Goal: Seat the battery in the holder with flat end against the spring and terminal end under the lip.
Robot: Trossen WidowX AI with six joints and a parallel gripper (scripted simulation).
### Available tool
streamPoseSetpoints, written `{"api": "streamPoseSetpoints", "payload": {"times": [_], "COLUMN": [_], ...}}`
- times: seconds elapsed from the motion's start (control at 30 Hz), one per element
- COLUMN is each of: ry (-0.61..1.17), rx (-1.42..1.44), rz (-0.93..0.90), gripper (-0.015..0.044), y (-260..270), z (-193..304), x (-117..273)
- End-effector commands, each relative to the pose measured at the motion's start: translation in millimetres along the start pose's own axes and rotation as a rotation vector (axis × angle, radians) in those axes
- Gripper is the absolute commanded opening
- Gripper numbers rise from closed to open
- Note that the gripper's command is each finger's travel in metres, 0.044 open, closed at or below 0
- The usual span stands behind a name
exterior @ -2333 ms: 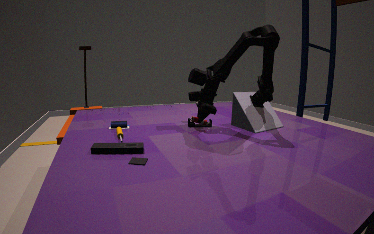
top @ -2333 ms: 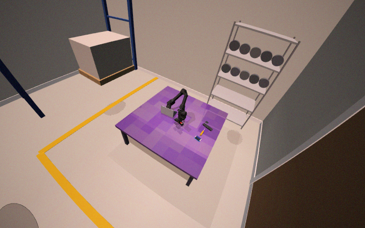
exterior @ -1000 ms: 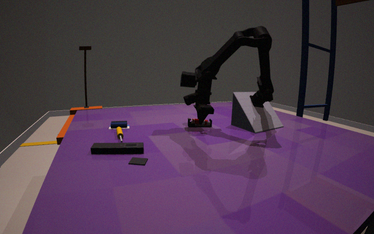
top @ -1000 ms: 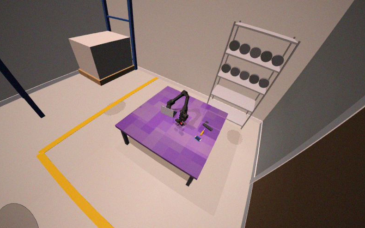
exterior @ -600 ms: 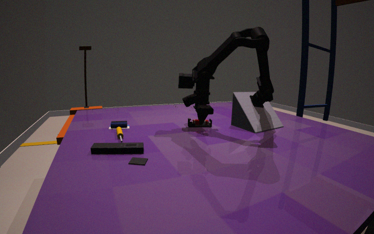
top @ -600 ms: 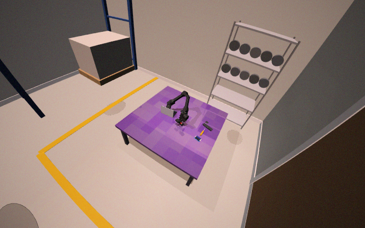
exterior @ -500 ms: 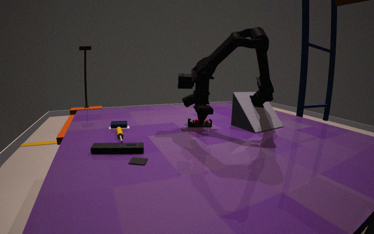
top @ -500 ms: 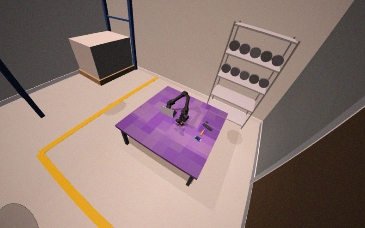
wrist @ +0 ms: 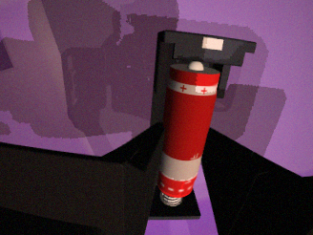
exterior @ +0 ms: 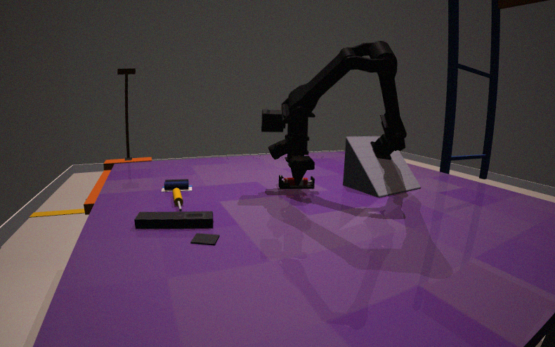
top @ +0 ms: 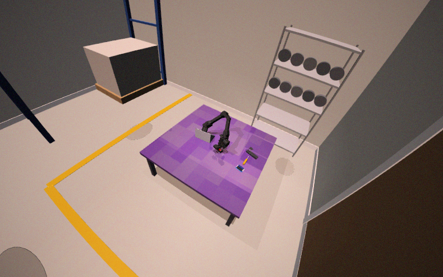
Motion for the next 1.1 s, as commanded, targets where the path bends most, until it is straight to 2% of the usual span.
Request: {"api": "streamPoseSetpoints", "payload": {"times": [0.0, 0.67, 0.8, 1.07], "ry": [0.010, 0.001, 0.001, 0.003], "rx": [-0.001, -0.001, -0.001, 0.002], "rz": [-0.001, 0.001, 0.001, 0.002], "gripper": [0.0074, 0.0074, 0.0176, 0.0176], "y": [0.2, 0.7, 0.7, -0.7], "z": [-1.6, -8.2, -8.2, -7.5], "x": [-1.3, -1.0, -1.0, 10.4]}}
Point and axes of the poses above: the point midway between the two fingers, 35 mm back from their tips, its own x axis back along the fingers, its own y axis across the jaws, z = x × y, the point moved 2 cm from there along x, back along the fingers, and after that the axes turned 4 degrees about -x, right-handed, at the moved point
